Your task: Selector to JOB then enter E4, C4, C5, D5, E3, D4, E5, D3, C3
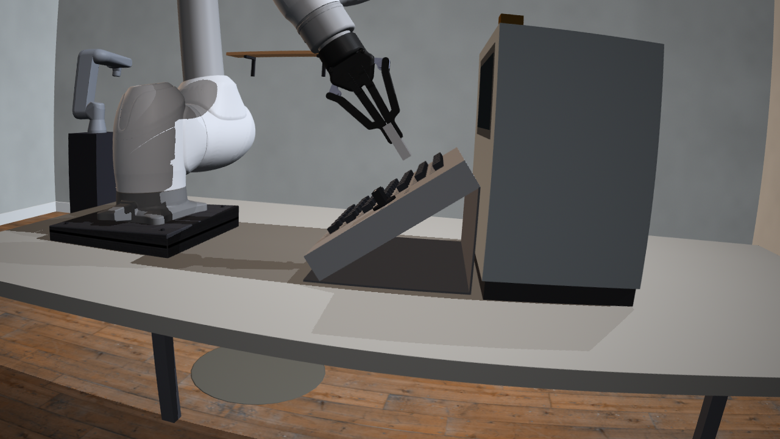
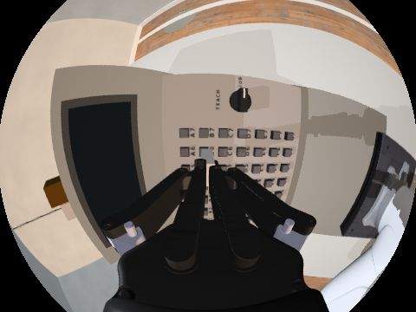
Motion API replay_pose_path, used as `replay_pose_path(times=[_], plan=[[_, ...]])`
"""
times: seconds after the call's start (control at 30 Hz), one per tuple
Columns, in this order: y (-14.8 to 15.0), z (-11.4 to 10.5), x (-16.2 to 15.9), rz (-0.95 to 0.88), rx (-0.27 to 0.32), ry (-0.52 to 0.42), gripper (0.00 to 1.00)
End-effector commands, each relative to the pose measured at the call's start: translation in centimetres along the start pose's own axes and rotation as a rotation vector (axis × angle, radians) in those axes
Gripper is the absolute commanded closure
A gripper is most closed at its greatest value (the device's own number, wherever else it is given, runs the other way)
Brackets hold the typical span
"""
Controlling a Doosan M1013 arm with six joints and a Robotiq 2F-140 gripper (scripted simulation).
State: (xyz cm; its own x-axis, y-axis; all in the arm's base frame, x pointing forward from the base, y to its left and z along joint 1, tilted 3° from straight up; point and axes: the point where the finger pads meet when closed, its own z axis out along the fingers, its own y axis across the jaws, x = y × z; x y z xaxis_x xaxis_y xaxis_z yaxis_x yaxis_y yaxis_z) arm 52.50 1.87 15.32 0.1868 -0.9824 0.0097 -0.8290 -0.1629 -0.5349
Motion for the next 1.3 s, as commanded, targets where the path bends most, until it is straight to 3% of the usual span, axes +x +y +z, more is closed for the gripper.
replay_pose_path(times=[0.0, 0.17, 1.27], plan=[[1.1, 0.0, 0.0, -0.001, -0.001, -0.001, 1.0], [2.7, 0.0, 0.0, -0.001, -0.001, -0.001, 1.0], [2.9, 2.2, 0.0, -0.001, -0.001, -0.001, 1.0]])
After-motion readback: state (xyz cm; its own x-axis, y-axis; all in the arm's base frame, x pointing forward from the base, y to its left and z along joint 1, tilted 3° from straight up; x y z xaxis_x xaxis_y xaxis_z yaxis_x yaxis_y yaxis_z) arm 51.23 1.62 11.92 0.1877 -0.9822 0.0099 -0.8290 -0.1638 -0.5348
